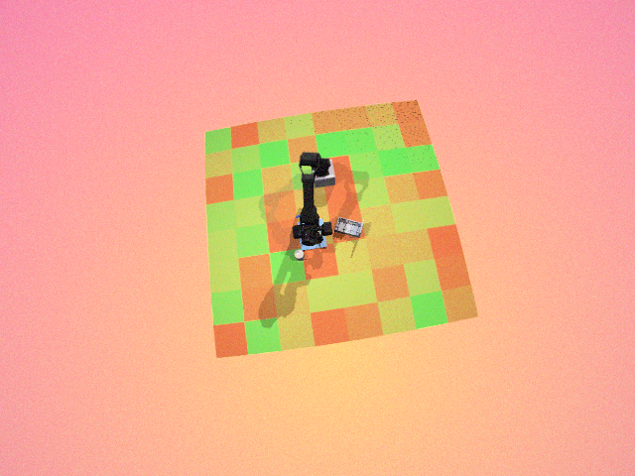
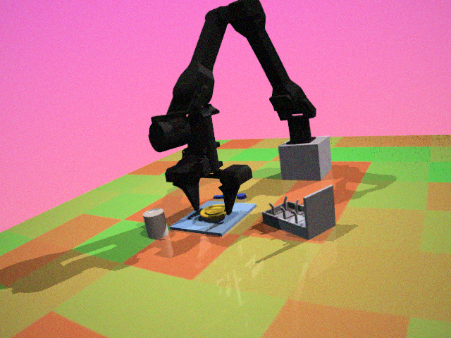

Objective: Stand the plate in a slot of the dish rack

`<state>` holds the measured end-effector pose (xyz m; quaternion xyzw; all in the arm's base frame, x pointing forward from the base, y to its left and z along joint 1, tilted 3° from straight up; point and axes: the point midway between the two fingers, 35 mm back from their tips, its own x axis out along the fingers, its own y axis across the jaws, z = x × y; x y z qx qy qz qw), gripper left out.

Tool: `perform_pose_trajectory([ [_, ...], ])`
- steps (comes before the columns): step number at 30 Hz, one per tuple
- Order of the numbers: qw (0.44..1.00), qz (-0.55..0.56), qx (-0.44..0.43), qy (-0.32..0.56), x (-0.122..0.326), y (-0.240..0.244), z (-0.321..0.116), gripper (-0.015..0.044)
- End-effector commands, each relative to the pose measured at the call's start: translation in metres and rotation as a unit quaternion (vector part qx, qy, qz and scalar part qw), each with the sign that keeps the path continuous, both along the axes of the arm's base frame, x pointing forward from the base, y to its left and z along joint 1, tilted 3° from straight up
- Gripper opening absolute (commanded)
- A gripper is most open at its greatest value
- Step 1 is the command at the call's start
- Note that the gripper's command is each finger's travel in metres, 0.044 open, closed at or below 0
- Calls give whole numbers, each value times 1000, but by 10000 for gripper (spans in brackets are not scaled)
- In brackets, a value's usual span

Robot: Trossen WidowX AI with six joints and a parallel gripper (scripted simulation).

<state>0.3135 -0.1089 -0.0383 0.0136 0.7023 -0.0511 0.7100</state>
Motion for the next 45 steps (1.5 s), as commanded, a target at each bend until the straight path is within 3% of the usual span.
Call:
perform_pose_trajectory([
  [1,1000,3,1,10,-6,1,-10,400],
  [14,1000,3,1,10,-6,1,-11,365],
  [24,1000,3,1,10,-6,1,-11,298],
  [35,1000,3,1,9,6,1,40,10],
  [45,1000,3,1,9,9,4,102,0],
])
